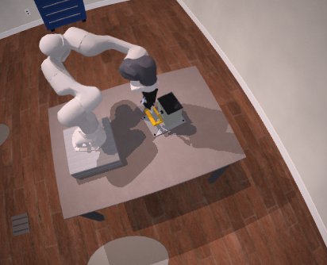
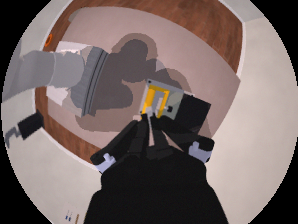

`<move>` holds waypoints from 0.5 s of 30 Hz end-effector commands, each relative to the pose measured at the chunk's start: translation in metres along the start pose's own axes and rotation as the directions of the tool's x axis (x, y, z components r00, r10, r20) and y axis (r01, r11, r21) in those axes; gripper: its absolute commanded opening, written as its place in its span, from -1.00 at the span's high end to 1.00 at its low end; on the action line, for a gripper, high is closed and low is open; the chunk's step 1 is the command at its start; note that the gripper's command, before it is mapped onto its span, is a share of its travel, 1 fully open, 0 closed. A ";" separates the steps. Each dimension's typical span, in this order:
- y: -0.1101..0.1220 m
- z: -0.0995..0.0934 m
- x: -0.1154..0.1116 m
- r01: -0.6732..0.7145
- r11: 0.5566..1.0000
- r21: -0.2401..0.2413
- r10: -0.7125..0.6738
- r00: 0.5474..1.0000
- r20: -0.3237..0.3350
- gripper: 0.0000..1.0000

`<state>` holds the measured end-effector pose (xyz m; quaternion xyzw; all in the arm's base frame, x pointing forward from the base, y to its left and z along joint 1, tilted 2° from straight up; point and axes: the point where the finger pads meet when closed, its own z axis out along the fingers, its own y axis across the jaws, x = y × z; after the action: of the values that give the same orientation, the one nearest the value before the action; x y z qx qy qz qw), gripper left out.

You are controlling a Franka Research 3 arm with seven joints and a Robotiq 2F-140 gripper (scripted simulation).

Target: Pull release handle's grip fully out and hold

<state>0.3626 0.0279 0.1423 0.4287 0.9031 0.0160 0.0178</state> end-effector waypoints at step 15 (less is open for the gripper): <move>0.000 0.004 0.005 -0.418 0.908 0.016 0.418 0.908 -0.008 1.00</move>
<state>0.3618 0.0278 0.1396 0.5548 0.8317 0.0165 0.0133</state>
